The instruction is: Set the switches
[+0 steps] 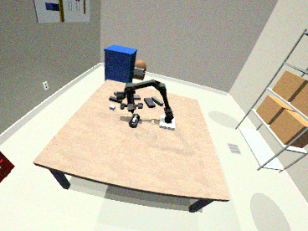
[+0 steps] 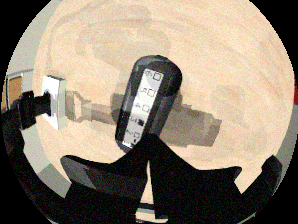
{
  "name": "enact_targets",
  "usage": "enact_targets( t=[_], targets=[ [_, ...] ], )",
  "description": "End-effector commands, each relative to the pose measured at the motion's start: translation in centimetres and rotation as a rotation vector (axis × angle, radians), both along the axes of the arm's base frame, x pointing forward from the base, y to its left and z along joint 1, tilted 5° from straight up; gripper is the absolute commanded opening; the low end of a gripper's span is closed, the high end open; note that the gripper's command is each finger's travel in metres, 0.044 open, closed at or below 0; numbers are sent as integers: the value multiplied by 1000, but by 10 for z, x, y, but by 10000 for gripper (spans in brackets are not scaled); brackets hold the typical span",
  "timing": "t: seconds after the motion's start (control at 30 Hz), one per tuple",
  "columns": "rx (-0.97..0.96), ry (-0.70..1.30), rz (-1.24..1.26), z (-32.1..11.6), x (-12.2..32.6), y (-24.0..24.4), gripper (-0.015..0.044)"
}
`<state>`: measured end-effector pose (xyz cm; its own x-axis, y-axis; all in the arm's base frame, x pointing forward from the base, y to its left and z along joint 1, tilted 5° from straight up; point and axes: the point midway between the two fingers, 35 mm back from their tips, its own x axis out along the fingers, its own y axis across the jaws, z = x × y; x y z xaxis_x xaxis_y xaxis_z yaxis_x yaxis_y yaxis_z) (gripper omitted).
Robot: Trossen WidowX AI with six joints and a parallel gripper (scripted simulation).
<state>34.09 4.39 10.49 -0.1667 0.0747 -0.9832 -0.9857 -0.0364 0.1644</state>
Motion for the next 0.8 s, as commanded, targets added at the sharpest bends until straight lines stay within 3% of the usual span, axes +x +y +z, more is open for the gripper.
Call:
enact_targets(
  t=[0.0, 0.23, 0.77],
  targets=[
    [177, -19, 813, 9, 8, 0, 0],
    [271, -33, 1203, 12, 10, -1, 0],
    [274, -33, 1215, 12, 11, -1, 0]
  ],
)
